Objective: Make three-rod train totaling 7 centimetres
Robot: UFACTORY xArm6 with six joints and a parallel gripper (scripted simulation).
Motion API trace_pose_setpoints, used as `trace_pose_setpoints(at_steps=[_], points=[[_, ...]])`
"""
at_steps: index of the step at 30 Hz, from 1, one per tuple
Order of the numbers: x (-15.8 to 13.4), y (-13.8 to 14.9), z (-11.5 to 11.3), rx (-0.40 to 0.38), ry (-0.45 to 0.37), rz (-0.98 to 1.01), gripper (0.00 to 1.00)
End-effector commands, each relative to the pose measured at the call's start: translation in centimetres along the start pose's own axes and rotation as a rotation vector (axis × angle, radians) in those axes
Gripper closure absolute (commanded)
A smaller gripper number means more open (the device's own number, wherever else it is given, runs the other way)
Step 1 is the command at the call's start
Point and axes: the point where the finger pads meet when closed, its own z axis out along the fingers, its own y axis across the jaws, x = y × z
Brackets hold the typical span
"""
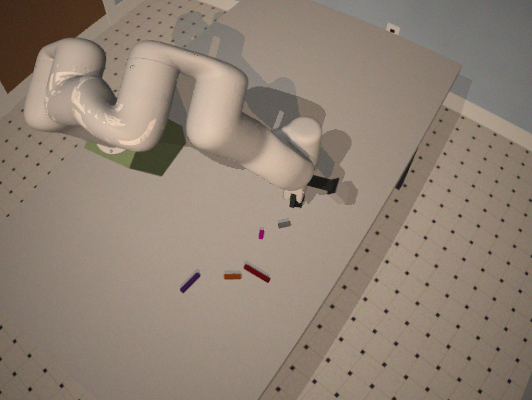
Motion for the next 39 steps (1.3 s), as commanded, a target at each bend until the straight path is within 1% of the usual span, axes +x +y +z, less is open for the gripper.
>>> trace_pose_setpoints(at_steps=[1, 2, 3, 5, 6, 10, 11, 13, 14, 16, 17, 31, 35, 39], points=[[0.2, 0.0, -0.1, 0.001, 0.004, 0.001, 0.96], [0.2, 0.0, -0.1, 0.001, 0.004, 0.001, 0.96], [0.2, 0.0, -0.1, 0.001, 0.004, 0.001, 0.92], [0.2, 0.0, -0.1, 0.001, 0.004, 0.001, 0.92], [0.2, 0.0, -0.1, 0.001, 0.004, 0.001, 0.88], [0.2, 0.0, -0.1, 0.001, 0.004, 0.001, 0.88], [0.2, 0.0, -0.1, 0.001, 0.004, 0.001, 0.84], [0.2, 0.0, -0.1, 0.001, 0.004, 0.001, 0.84], [0.2, 0.0, -0.1, 0.001, 0.004, 0.001, 0.80], [0.2, 0.0, -0.1, 0.001, 0.004, 0.001, 0.80], [0.2, 0.0, -0.1, 0.001, 0.004, 0.001, 0.76], [0.2, 0.0, -0.3, 0.001, 0.004, 0.001, 0.76], [0.2, 0.0, -1.2, 0.001, 0.004, 0.001, 0.76], [0.2, 0.0, -2.9, 0.001, 0.004, 0.001, 0.76]])
